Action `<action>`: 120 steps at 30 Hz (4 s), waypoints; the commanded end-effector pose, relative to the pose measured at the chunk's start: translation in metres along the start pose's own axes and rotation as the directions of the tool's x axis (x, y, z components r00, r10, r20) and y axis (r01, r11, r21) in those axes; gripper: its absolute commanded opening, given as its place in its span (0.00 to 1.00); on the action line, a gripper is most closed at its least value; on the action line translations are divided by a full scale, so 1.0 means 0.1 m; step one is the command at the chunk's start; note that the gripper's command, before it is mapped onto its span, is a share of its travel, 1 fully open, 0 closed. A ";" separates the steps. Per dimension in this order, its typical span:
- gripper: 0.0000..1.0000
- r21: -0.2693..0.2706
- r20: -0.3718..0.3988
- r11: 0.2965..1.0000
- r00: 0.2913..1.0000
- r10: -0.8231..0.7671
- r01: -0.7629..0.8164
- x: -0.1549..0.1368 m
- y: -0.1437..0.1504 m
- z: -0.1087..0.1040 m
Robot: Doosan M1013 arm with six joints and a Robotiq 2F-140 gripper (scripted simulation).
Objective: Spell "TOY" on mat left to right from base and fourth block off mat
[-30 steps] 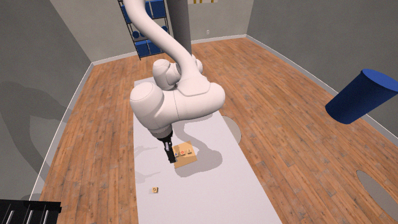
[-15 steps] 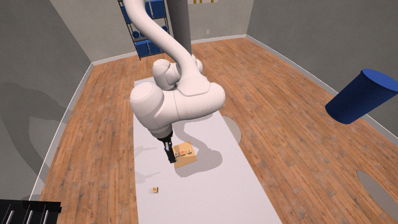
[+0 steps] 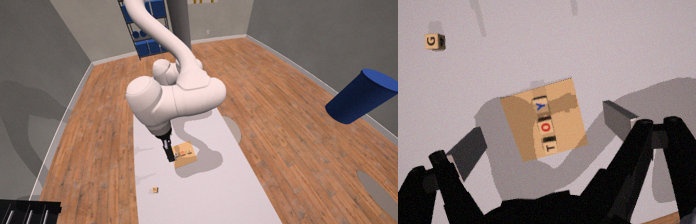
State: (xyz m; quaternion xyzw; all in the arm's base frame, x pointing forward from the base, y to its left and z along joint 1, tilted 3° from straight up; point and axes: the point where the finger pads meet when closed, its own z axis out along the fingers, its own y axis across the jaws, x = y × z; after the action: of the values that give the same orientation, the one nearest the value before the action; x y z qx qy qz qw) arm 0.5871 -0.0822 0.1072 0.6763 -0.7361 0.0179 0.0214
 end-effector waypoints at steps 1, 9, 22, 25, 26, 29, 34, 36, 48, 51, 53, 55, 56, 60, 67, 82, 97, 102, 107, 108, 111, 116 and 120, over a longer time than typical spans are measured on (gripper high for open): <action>1.00 0.006 0.003 1.000 1.000 -0.004 0.004 -0.02 -0.02 -0.23; 1.00 0.006 0.003 1.000 1.000 -0.004 0.004 -0.02 -0.02 -0.48; 1.00 0.006 0.003 1.000 1.000 -0.004 0.004 -0.02 -0.02 -0.54; 1.00 0.006 0.003 1.000 1.000 -0.004 0.004 -0.02 -0.02 -0.54; 1.00 0.006 0.003 1.000 1.000 -0.004 0.004 -0.02 -0.02 -0.54; 1.00 0.006 0.003 1.000 1.000 -0.004 0.004 -0.02 -0.02 -0.54; 1.00 0.006 0.003 1.000 1.000 -0.004 0.004 -0.02 -0.02 -0.54; 1.00 0.006 0.003 1.000 1.000 -0.004 0.004 -0.02 -0.02 -0.54; 1.00 0.006 0.003 1.000 1.000 -0.004 0.004 -0.02 -0.02 -0.54; 1.00 0.006 0.003 1.000 1.000 -0.004 0.004 -0.02 -0.02 -0.54; 1.00 0.006 0.003 1.000 1.000 -0.004 0.004 -0.02 -0.02 -0.54; 1.00 0.006 0.003 1.000 1.000 -0.004 0.004 -0.02 -0.02 -0.54; 1.00 0.006 0.003 1.000 1.000 -0.004 0.004 -0.02 -0.02 -0.54; 1.00 0.006 0.003 1.000 1.000 -0.004 0.004 -0.02 -0.02 -0.54; 1.00 0.006 0.003 1.000 1.000 -0.004 0.004 -0.02 -0.02 -0.54; 1.00 0.006 0.003 1.000 1.000 -0.004 0.004 -0.02 -0.02 -0.54; 1.00 0.006 0.003 1.000 1.000 -0.004 0.004 -0.02 -0.02 -0.54; 1.00 0.006 0.003 1.000 1.000 -0.004 0.004 -0.02 -0.02 -0.54; 1.00 0.006 0.003 1.000 1.000 -0.004 0.004 -0.02 -0.02 -0.54; 1.00 0.006 0.003 1.000 1.000 -0.004 0.004 -0.02 -0.02 -0.54; 1.00 0.006 0.003 1.000 1.000 -0.004 0.004 -0.02 -0.02 -0.54; 1.00 0.006 0.003 1.000 1.000 -0.004 0.004 -0.02 -0.02 -0.54; 1.00 0.006 0.003 1.000 1.000 -0.004 0.004 -0.02 -0.02 -0.54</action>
State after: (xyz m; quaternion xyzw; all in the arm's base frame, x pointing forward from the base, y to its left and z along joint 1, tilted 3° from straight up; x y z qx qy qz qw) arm 0.5881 -0.0796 0.1563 0.6758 -0.7366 0.0183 0.0210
